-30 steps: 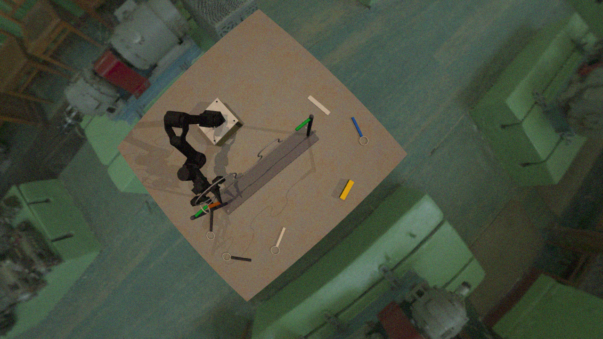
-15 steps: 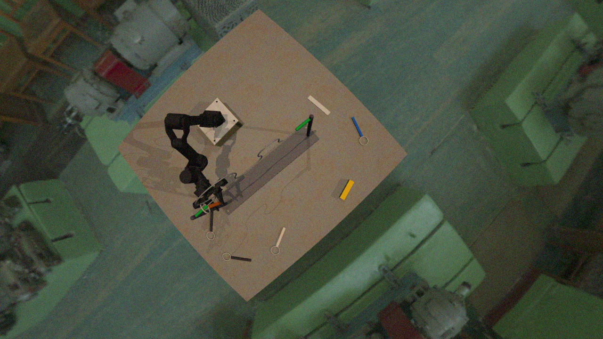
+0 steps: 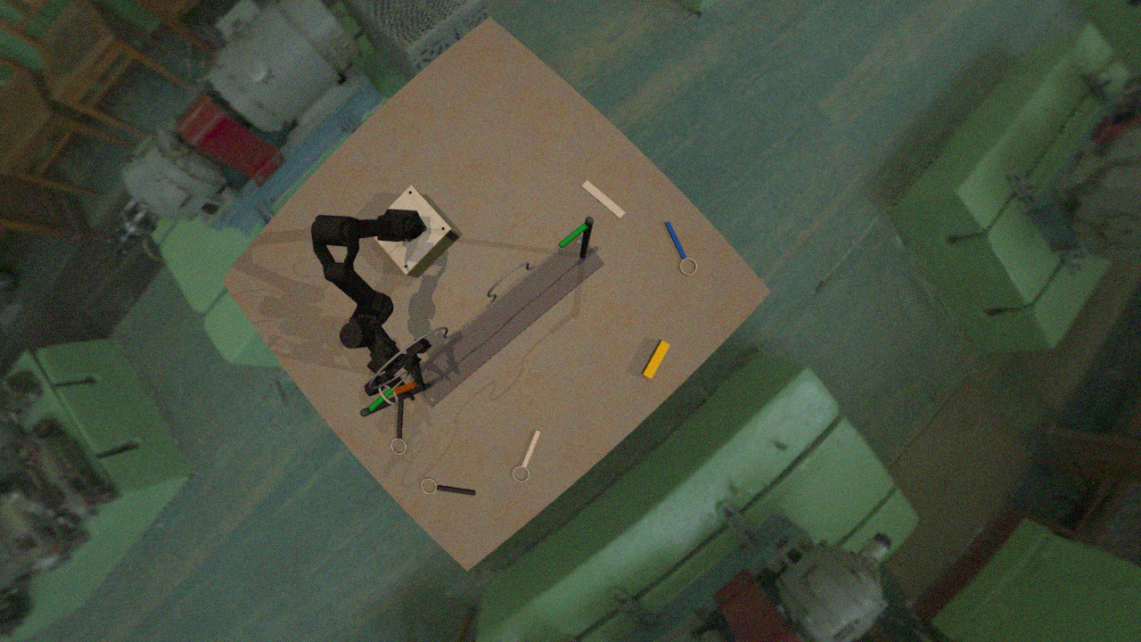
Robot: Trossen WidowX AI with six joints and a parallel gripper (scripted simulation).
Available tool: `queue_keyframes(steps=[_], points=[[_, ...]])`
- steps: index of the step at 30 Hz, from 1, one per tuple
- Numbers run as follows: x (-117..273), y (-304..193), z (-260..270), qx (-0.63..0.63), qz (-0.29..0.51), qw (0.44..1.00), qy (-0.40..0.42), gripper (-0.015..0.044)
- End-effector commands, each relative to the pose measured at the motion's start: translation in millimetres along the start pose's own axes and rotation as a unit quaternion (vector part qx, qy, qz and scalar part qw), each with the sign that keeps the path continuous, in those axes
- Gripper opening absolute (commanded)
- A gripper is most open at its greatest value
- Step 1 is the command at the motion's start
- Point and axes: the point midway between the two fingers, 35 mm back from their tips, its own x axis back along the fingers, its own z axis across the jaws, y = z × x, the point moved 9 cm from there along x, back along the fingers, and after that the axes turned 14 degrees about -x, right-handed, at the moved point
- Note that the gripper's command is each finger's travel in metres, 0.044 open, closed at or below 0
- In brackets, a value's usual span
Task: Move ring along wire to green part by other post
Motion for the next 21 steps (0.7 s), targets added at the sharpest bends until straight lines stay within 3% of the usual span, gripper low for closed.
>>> queue_keyframes(steps=[1,5,10,12,18,21], points=[[-0.6,-0.5,-0.8,0.001,0.0,1.0,-0.002,0.016],[-0.6,-0.5,-0.8,0.001,0.0,1.0,-0.002,0.016],[0.0,0.0,0.0,0.0,0.0,1.0,0.0,0.0029],[0.0,0.0,0.0,0.0,0.0,1.0,0.0,0.0015],[0.0,0.0,0.0,0.0,0.0,1.0,0.0,-0.0142],[0.0,0.0,0.0,0.0,0.0,1.0,0.0,-0.015]])
